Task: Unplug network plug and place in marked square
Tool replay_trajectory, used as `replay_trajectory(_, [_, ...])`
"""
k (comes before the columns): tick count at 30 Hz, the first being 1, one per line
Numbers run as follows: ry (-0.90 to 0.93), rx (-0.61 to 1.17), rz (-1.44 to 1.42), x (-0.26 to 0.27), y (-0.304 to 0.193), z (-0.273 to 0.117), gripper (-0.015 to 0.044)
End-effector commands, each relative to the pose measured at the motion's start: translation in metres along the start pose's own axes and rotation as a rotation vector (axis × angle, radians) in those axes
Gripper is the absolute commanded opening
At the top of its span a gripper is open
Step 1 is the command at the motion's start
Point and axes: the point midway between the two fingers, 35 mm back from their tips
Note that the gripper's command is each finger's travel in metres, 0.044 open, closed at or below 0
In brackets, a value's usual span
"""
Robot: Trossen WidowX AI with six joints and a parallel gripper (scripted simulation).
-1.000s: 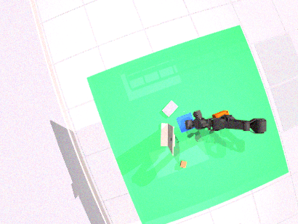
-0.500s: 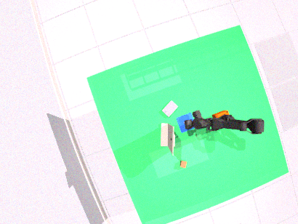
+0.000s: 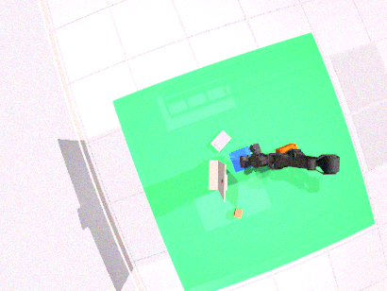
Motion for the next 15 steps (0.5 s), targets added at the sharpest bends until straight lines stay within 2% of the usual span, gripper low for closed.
replay_trajectory(1, [-0.011,-0.001,0.006,-0.0068,-0.0012,0.0034,0.0000])
replay_trajectory(15, [-0.011,-0.001,0.006,-0.0102,-0.0027,0.0079,0.0000])
Point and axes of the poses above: the point midway between the two fingers, 35 mm back from their tips, its own z axis out along the fingers, its own x axis across the jaws, y = z × x, and after that the axes turned 15 degrees about -z, right-handed
